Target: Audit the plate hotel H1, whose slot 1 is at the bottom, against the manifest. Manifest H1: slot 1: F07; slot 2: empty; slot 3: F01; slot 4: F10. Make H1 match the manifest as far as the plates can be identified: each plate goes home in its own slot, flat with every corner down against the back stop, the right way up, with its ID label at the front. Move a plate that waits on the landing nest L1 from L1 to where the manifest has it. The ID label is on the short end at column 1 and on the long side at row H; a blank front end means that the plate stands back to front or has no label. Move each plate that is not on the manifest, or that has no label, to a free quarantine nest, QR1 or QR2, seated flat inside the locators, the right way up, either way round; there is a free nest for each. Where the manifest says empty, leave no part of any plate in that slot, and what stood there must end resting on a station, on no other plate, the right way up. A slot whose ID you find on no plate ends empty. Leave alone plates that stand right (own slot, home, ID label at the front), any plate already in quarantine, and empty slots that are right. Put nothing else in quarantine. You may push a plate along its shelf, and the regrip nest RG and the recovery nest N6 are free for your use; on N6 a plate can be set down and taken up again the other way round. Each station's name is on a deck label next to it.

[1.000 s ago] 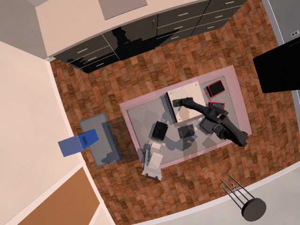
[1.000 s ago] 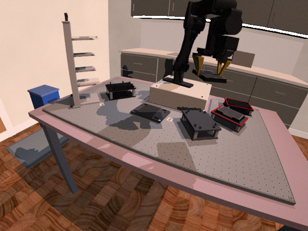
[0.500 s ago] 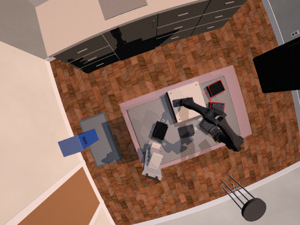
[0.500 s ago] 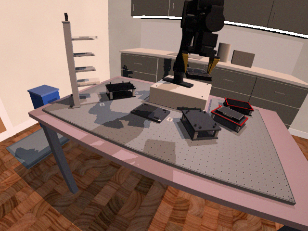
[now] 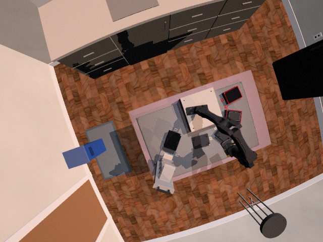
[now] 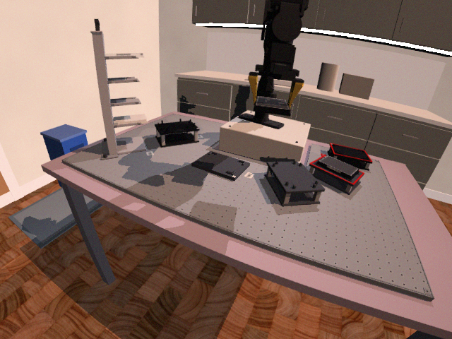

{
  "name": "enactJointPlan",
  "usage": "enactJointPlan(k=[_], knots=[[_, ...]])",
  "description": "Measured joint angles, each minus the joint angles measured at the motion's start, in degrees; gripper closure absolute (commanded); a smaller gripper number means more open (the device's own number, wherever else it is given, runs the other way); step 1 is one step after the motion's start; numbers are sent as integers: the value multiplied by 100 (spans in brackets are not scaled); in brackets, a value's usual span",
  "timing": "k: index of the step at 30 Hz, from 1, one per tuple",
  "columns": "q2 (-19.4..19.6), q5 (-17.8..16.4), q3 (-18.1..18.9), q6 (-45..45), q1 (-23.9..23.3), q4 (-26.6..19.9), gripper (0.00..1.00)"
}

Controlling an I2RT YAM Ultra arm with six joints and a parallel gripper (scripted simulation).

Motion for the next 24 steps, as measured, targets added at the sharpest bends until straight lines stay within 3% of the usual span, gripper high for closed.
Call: enactJointPlan(k=[10, 24], knots=[[57, 0, 48, -420, -531, 9, 14], [-83, -7, -205, -138, -1123, 48, 14]])
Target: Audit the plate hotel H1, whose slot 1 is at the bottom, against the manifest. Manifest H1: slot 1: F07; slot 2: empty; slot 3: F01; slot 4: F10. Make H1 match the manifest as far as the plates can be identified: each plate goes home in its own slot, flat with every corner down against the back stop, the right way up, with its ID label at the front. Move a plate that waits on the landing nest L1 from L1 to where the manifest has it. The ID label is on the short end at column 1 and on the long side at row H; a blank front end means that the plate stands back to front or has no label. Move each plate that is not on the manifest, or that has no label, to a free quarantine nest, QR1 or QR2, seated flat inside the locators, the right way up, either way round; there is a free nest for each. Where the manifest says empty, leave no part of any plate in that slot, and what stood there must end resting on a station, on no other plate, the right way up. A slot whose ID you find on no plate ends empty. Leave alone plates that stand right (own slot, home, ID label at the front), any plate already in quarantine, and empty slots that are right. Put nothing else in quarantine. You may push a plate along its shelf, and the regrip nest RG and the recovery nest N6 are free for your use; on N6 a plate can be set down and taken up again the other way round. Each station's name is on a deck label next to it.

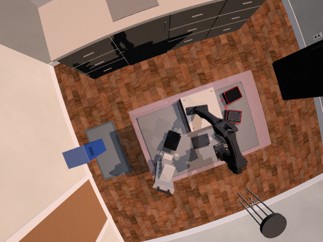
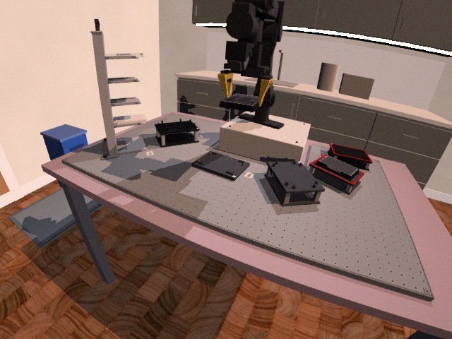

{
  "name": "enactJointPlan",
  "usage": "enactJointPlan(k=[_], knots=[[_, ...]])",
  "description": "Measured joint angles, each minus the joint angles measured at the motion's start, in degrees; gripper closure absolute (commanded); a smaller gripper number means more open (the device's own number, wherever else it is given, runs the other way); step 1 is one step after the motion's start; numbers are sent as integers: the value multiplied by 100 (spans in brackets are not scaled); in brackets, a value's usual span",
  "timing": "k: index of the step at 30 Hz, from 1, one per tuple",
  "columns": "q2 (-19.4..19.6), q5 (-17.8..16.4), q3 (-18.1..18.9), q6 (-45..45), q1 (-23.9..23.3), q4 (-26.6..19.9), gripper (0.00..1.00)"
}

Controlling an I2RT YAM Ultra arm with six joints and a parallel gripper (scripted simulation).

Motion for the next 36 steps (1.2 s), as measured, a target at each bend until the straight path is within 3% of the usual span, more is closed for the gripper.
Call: enactJointPlan(k=[11, 36], knots=[[-90, -4, -90, 260, -431, 35, 14], [7, -7, 15, -730, -1648, 50, 14]])
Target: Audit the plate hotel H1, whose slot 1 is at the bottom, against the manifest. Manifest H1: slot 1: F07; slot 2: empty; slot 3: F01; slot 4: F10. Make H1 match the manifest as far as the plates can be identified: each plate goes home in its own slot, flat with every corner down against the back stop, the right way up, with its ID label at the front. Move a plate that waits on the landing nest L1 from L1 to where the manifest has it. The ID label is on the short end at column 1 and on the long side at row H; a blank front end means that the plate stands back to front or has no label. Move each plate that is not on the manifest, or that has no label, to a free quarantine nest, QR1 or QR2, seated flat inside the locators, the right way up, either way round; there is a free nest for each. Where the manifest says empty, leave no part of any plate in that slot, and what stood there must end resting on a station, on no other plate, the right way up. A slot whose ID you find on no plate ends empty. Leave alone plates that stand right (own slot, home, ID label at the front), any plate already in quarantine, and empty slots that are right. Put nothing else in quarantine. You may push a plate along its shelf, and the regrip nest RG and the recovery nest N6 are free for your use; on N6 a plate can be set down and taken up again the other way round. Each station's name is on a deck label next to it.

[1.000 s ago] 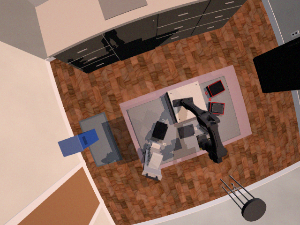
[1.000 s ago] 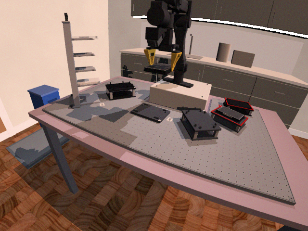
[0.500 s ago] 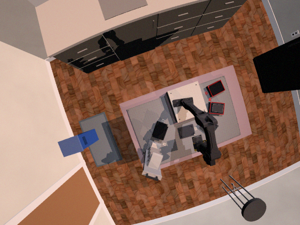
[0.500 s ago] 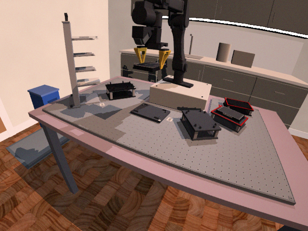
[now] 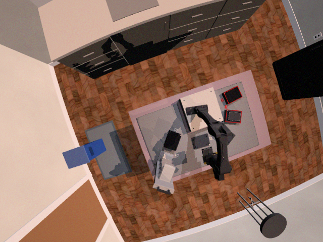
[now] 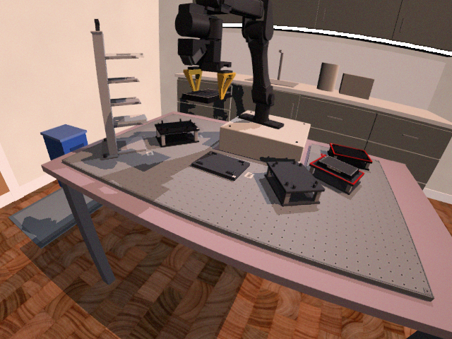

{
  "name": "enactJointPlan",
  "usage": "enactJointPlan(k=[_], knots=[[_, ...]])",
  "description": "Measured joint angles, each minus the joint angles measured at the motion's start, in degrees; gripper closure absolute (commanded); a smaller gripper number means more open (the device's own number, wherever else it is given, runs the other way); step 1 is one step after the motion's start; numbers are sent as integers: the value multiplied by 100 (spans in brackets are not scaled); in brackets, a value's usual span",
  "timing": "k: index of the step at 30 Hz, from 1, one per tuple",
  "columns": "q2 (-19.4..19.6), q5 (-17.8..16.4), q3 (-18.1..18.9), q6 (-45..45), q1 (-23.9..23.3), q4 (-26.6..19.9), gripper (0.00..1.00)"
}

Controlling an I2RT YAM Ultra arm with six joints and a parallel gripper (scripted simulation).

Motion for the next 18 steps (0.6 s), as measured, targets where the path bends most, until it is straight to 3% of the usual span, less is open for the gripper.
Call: enactJointPlan(k=[18], knots=[[-166, -2, -275, 439, -817, 33, 14]])
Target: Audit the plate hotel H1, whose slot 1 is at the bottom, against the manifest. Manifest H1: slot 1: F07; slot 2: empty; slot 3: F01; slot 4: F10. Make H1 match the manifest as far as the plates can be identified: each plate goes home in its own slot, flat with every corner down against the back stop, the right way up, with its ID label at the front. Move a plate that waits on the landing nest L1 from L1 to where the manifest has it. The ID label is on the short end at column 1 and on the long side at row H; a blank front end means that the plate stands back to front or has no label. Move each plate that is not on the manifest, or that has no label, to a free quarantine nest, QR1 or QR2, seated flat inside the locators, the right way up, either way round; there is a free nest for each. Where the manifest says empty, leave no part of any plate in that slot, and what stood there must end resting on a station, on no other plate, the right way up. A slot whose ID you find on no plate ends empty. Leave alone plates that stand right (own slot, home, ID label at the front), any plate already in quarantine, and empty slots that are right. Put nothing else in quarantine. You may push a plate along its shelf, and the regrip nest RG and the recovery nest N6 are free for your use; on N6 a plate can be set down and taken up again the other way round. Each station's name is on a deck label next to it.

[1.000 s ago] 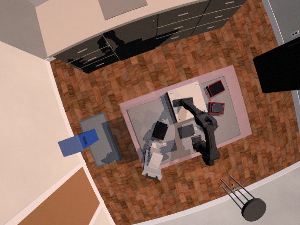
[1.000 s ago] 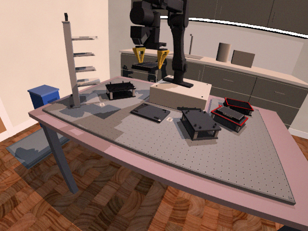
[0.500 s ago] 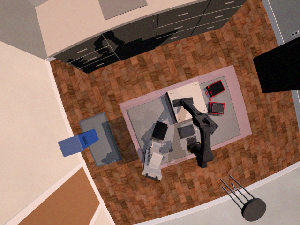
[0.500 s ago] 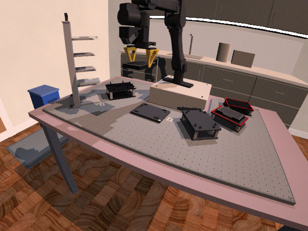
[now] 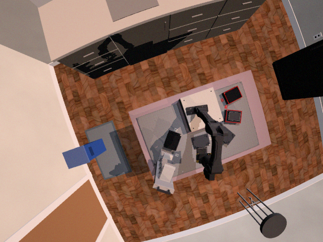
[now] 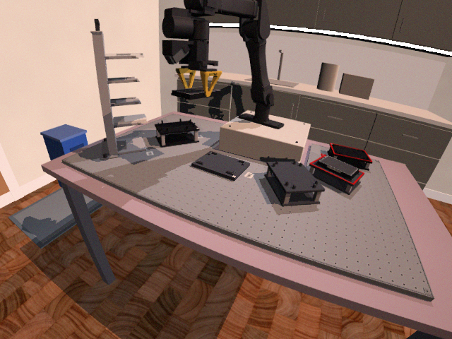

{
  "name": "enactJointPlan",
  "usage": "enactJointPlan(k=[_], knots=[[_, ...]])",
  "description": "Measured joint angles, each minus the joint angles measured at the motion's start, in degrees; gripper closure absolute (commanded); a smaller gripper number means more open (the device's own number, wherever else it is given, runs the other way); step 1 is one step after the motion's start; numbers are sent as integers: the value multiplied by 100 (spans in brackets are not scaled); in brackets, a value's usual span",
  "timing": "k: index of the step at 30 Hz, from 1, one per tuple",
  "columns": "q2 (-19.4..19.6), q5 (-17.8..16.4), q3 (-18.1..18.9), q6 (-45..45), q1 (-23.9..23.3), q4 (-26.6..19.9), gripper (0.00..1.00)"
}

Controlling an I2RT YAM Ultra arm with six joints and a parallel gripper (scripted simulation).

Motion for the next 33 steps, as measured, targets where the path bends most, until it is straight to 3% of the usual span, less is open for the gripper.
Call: enactJointPlan(k=[33], knots=[[33, -2, 35, -820, -1499, 26, 14]])
